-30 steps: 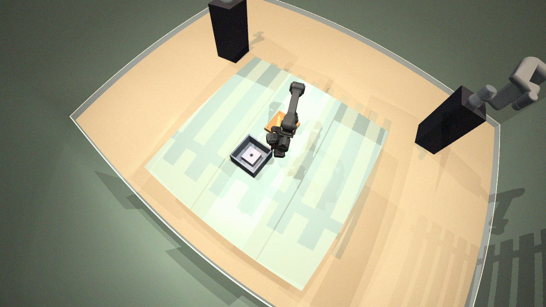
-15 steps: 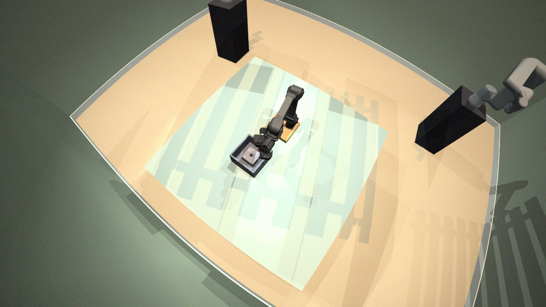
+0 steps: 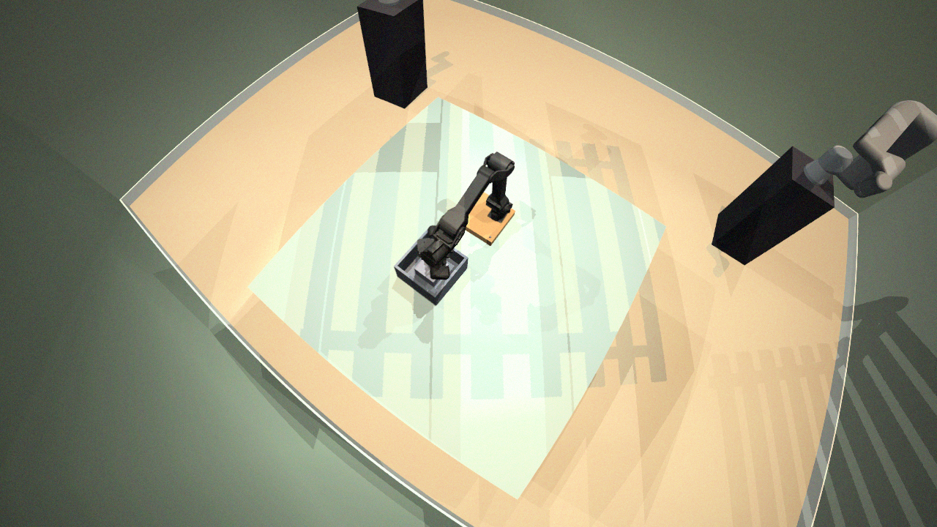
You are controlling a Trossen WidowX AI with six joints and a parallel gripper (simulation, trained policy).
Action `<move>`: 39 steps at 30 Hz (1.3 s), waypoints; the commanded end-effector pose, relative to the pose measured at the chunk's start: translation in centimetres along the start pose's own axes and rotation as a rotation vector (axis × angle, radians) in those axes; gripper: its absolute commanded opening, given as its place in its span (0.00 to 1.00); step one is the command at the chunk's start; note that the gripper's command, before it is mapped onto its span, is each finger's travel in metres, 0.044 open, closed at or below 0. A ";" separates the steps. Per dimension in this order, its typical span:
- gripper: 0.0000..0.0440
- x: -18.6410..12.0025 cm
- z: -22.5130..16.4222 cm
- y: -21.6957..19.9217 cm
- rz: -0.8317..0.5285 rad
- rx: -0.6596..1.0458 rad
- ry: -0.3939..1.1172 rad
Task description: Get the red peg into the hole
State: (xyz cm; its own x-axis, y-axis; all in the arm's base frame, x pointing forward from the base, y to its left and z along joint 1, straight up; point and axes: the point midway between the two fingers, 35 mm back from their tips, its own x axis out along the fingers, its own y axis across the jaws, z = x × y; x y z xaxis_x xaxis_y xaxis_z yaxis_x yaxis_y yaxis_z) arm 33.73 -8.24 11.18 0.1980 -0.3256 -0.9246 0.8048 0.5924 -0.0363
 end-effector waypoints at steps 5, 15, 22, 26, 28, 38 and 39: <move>0.24 2.6 -0.2 0.4 0.013 -0.066 0.071; 0.65 3.3 1.7 1.5 0.049 -0.107 0.101; 1.00 2.6 3.2 3.4 0.106 -0.117 0.130; 1.00 1.9 4.0 4.6 0.140 -0.131 0.148; 1.00 1.4 4.3 5.2 0.158 -0.138 0.155; 1.00 -1.1 5.9 8.8 0.260 -0.155 0.159; 1.00 -1.2 5.9 8.9 0.264 -0.155 0.158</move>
State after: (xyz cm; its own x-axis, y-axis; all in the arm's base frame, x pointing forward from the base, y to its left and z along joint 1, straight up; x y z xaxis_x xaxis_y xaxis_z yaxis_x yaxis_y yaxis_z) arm 39.35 -9.66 10.87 0.0963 -0.0977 -0.9905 0.6994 0.7148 -0.0025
